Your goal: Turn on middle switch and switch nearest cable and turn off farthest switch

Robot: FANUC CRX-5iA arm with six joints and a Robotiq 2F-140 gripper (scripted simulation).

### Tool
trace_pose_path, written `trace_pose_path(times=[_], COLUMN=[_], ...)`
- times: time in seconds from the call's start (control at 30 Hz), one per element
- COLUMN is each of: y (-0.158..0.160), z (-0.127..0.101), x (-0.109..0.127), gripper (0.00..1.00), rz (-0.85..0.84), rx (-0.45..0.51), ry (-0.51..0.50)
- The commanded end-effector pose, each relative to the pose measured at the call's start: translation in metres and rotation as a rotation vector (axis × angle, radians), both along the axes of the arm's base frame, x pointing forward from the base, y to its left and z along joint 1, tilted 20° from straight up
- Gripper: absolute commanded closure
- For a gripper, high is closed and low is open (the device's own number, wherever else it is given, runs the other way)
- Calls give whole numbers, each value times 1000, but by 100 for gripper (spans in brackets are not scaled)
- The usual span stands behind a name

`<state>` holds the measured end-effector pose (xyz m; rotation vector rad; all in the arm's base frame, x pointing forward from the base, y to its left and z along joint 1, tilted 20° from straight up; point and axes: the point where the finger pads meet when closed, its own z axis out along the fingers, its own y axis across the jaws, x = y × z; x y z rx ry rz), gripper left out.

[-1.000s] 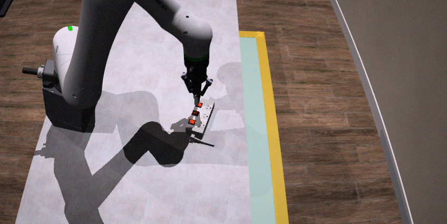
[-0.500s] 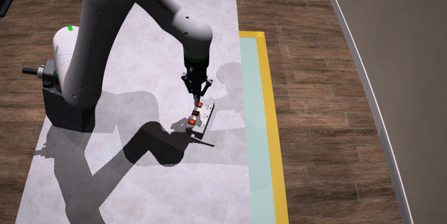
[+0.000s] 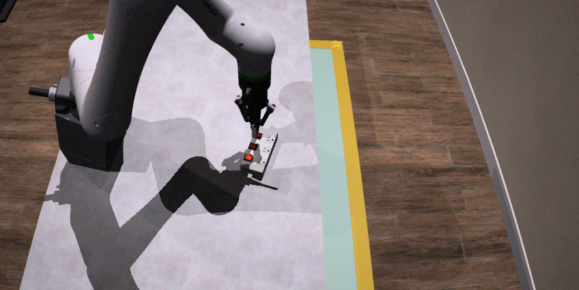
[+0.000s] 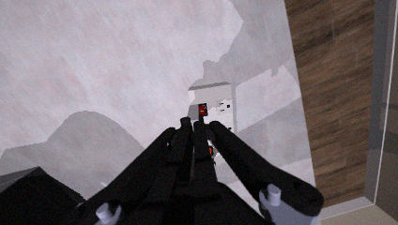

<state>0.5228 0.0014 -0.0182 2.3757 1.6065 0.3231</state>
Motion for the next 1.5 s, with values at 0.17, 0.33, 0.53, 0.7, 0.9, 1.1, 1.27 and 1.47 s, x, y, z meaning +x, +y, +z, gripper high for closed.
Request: trace_pose_path(times=[0.17,0.33,0.53,0.7,0.9,1.1,1.27,1.47], y=[0,0,0,0,1,2,3,3], z=[0,0,0,2,15,26,35,37], x=[1,1,1,0,-5,-9,-12,-12], gripper=[100,100,100,100,100,100,100,100], rz=[0,0,0,0,0,0,0,0], rx=[0,0,0,0,0,0,0,0], ry=[-1,-1,-1,-1,-1,-1,-1,-1])
